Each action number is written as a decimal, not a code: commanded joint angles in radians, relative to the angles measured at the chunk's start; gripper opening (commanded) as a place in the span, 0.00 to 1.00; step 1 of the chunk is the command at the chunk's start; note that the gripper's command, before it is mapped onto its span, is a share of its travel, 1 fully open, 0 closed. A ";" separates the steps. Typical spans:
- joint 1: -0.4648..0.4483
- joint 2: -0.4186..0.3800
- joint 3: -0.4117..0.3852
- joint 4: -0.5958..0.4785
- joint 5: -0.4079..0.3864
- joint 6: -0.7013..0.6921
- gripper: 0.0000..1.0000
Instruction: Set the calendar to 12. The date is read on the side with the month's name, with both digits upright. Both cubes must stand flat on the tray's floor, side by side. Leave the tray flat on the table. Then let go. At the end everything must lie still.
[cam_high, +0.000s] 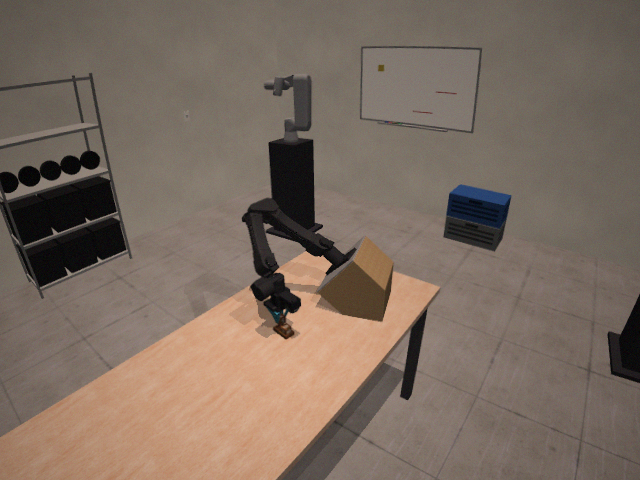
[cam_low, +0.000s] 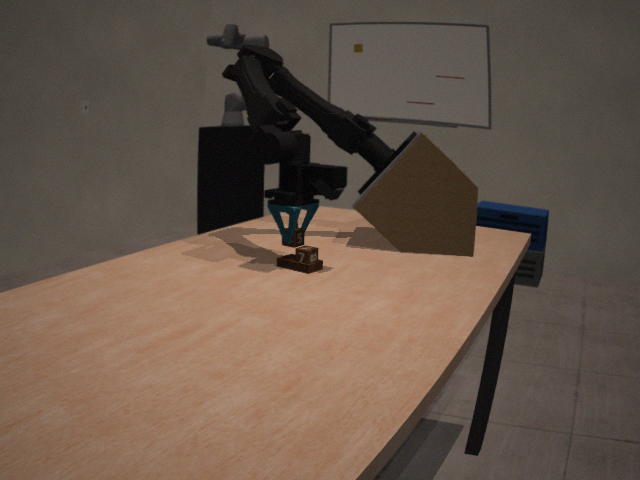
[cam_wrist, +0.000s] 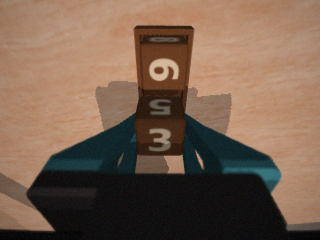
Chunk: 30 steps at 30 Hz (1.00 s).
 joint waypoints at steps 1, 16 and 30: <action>0.011 0.015 0.030 0.025 -0.013 -0.016 0.27; -0.020 0.020 -0.026 0.091 -0.022 -0.059 0.27; -0.035 0.032 -0.032 0.129 -0.027 -0.082 0.27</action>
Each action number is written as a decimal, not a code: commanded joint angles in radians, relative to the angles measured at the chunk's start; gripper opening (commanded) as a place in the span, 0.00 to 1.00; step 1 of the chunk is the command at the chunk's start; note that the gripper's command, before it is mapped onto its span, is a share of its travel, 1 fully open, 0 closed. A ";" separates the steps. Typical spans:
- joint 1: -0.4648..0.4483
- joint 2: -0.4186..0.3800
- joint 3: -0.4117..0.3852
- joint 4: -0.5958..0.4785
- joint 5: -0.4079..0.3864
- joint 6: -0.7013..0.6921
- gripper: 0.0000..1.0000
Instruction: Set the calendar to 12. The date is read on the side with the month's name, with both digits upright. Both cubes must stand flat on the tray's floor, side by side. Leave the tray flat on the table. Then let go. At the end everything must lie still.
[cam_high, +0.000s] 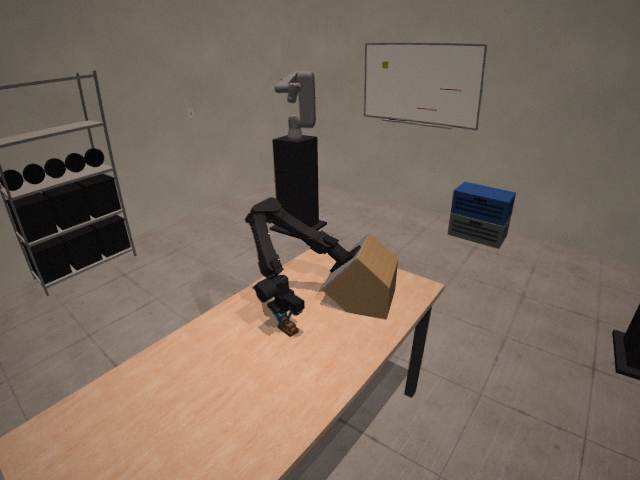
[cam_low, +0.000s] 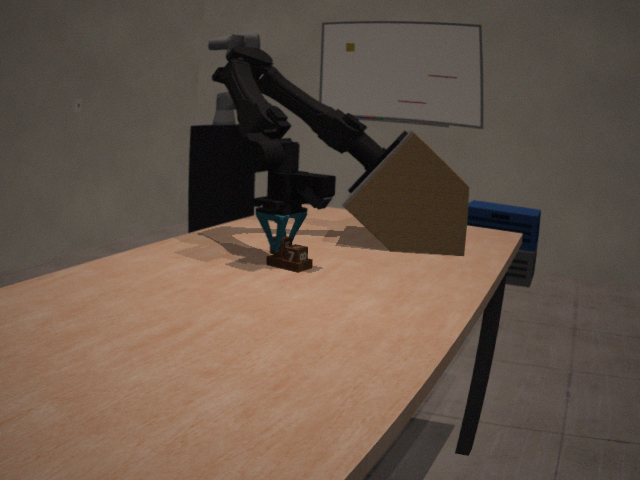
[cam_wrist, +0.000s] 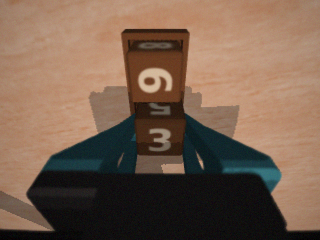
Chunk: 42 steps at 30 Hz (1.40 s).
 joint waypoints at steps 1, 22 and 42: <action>0.010 -0.002 -0.023 0.019 -0.014 -0.012 0.27; 0.010 0.004 -0.022 0.013 -0.015 -0.012 0.27; 0.018 -0.024 -0.039 0.018 -0.014 -0.016 0.27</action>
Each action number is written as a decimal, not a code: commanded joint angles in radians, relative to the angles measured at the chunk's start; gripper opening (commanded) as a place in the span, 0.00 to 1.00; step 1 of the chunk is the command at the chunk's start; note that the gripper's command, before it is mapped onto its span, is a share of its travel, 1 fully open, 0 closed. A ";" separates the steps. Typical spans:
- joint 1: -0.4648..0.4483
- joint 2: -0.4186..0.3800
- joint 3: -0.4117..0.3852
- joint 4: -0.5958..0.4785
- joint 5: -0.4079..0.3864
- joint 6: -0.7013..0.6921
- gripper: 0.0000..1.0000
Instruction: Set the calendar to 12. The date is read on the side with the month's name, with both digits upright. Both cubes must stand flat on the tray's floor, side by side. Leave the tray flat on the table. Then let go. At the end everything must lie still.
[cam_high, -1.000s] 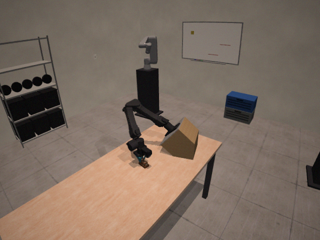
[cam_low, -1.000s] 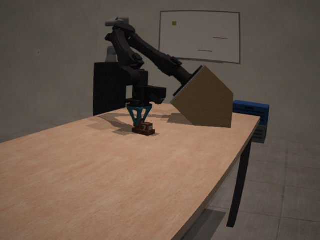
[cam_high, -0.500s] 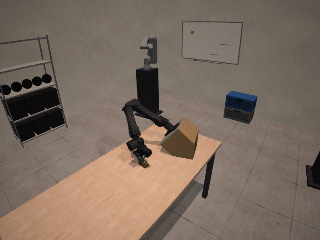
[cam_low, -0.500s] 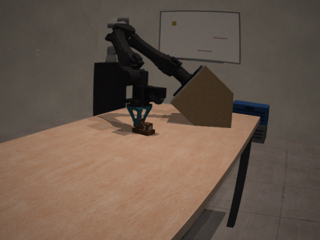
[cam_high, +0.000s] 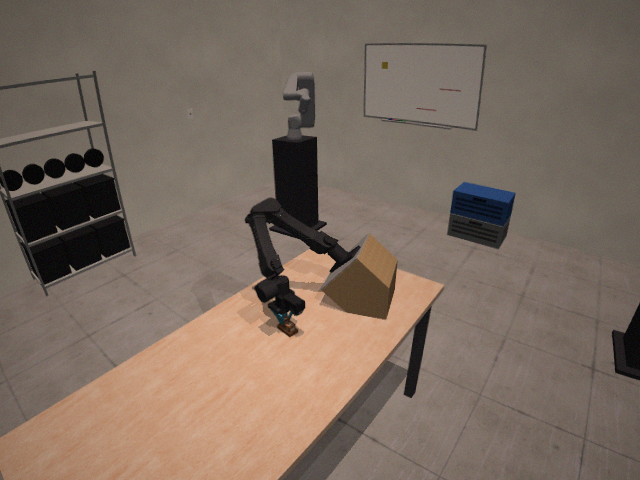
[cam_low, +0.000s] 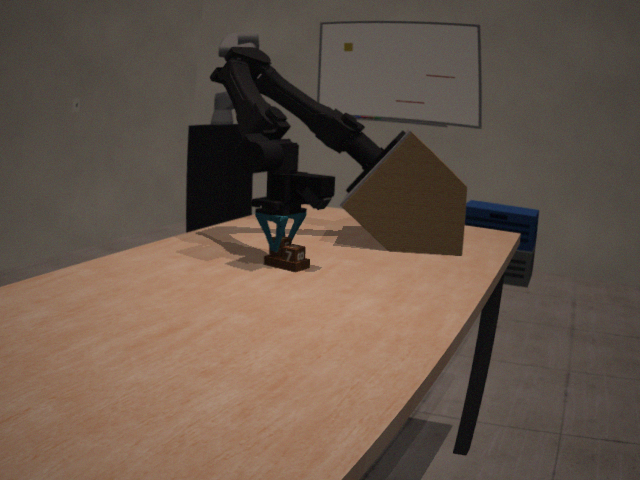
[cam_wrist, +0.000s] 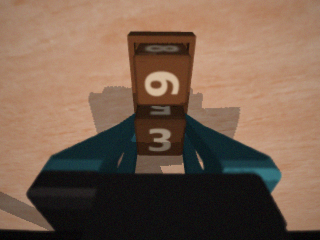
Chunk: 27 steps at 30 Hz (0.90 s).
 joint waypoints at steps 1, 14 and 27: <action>0.019 -0.025 -0.023 0.001 -0.013 -0.006 0.27; 0.019 -0.026 -0.013 0.002 -0.013 -0.006 0.27; 0.019 -0.026 -0.003 -0.001 -0.013 -0.005 0.27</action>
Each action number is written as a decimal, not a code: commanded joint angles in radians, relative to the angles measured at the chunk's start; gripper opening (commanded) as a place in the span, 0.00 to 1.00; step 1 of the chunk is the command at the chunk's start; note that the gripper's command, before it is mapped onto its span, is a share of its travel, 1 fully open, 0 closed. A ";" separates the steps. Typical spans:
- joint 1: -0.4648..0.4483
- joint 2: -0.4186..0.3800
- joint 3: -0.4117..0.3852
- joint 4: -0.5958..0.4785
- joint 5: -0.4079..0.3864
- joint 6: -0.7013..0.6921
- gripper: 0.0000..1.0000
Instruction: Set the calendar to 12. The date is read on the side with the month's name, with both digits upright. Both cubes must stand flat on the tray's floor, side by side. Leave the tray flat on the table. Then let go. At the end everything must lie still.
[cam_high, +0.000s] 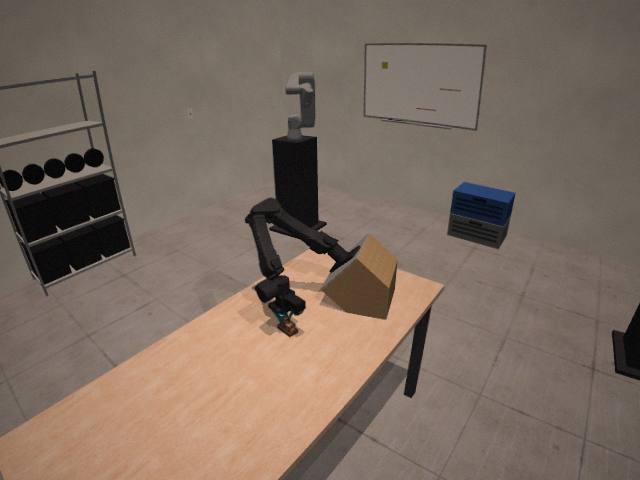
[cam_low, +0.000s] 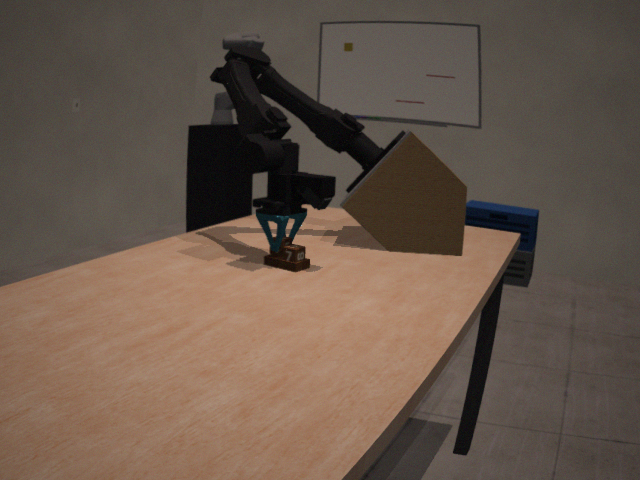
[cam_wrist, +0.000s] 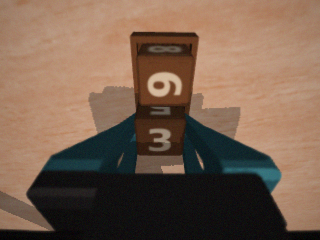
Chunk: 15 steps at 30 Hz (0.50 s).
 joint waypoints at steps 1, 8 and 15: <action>0.019 -0.026 0.006 -0.003 -0.013 -0.005 0.27; 0.018 -0.017 0.027 -0.014 -0.013 -0.004 0.27; 0.017 -0.014 0.028 -0.014 -0.013 -0.004 0.27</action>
